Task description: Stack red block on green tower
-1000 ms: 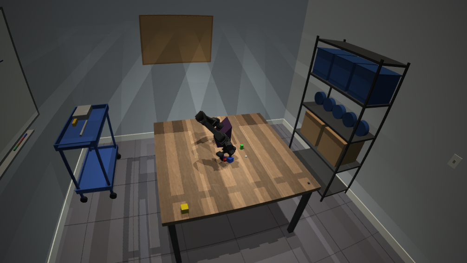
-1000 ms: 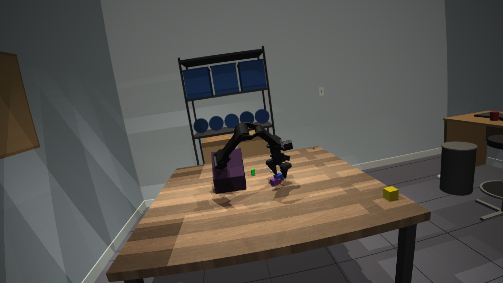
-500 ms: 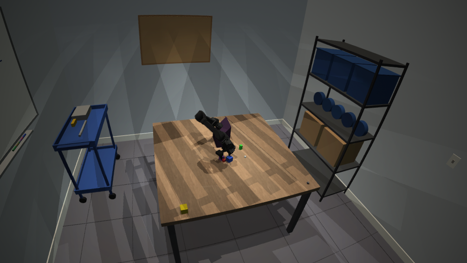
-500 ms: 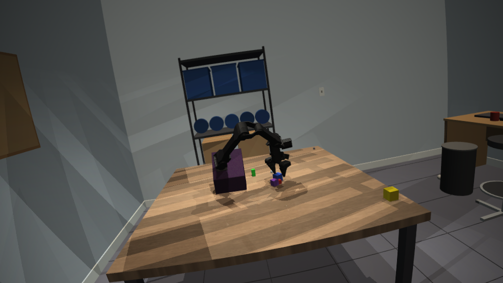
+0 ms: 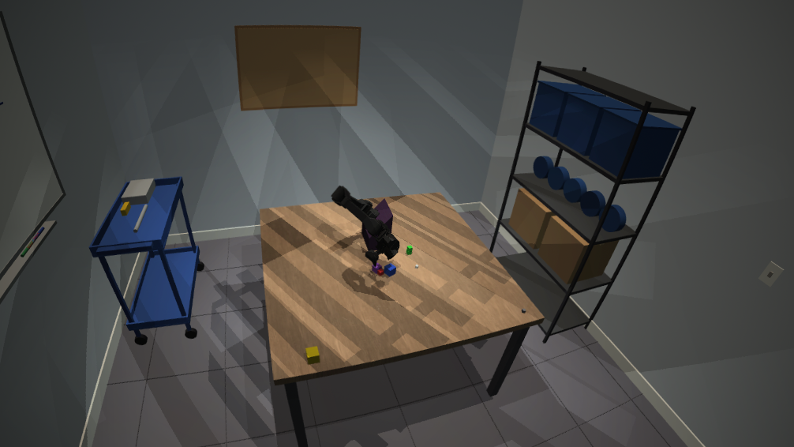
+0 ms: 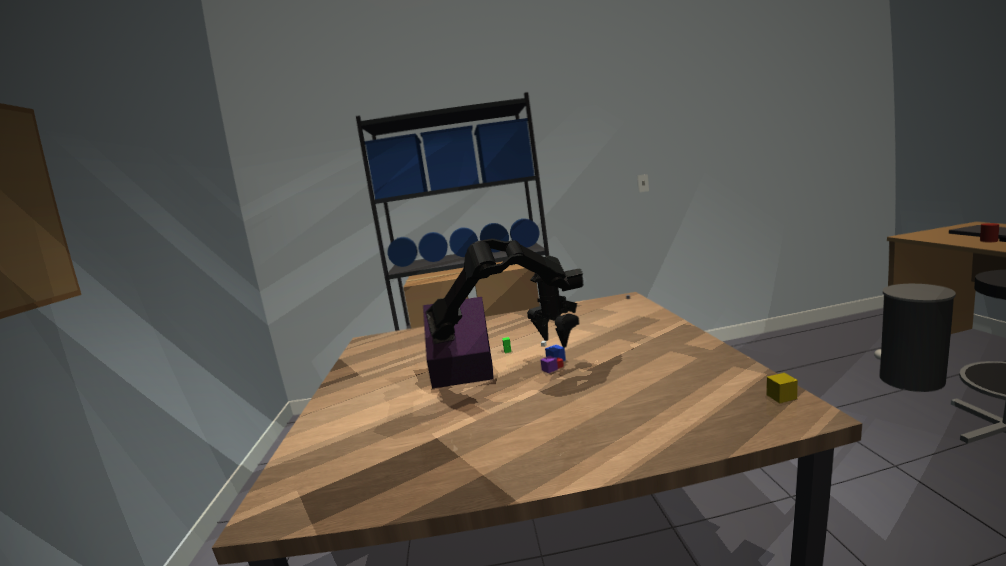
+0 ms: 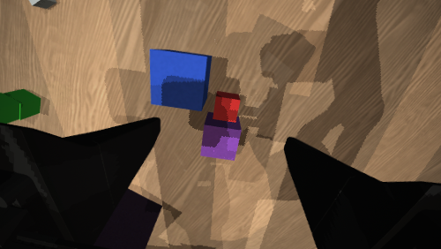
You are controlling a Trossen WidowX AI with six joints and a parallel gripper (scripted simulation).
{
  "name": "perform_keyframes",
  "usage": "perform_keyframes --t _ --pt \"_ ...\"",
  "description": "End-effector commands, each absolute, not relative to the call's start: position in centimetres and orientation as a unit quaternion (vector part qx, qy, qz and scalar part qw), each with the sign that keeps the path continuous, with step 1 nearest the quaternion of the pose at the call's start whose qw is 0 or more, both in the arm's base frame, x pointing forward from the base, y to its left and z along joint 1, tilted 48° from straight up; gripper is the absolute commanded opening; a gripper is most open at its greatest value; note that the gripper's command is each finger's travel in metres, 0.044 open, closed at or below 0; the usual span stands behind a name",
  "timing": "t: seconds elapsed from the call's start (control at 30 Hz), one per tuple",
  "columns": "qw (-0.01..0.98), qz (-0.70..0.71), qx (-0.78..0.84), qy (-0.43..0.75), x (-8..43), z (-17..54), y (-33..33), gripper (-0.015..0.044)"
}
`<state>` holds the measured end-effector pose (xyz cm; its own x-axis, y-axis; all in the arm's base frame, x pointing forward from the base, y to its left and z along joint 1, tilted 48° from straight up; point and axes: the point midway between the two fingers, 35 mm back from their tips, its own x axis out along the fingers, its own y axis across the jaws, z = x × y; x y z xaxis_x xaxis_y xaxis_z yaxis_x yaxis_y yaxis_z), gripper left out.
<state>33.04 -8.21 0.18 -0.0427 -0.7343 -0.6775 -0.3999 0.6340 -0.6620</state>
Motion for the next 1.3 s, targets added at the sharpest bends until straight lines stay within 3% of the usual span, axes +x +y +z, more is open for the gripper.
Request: perform_keyframes --t 0.0,1.27 --pt "0.563 -0.152 -0.401 0.707 33.1 -0.2 -8.8 0.044" --pt "0.562 -0.153 -0.402 0.707 32.7 -4.1 -13.3 0.044"
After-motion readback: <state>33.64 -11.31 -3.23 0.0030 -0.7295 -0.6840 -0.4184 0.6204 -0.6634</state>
